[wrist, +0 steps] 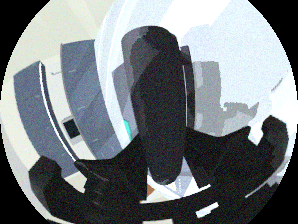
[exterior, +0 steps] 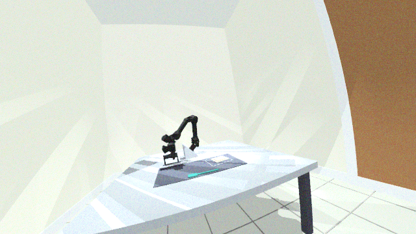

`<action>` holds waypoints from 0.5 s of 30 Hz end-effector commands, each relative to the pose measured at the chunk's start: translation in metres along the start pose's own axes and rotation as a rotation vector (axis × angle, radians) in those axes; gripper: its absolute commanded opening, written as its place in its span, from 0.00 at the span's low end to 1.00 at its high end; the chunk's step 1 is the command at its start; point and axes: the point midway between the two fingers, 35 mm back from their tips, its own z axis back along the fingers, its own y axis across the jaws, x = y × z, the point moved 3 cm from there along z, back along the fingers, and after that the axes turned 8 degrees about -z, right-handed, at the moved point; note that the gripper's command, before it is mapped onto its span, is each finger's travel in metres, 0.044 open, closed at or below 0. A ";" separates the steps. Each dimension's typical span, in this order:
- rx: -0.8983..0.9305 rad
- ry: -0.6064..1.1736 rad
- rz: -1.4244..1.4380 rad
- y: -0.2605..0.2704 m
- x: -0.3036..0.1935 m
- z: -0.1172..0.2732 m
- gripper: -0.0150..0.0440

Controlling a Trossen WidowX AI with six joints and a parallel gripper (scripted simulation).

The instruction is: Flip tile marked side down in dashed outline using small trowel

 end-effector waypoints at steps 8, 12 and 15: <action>0.010 0.004 0.005 -0.011 0.001 -0.011 0.25; 0.010 0.005 0.004 -0.016 0.001 -0.015 0.25; 0.010 0.005 0.004 -0.017 0.001 -0.015 0.30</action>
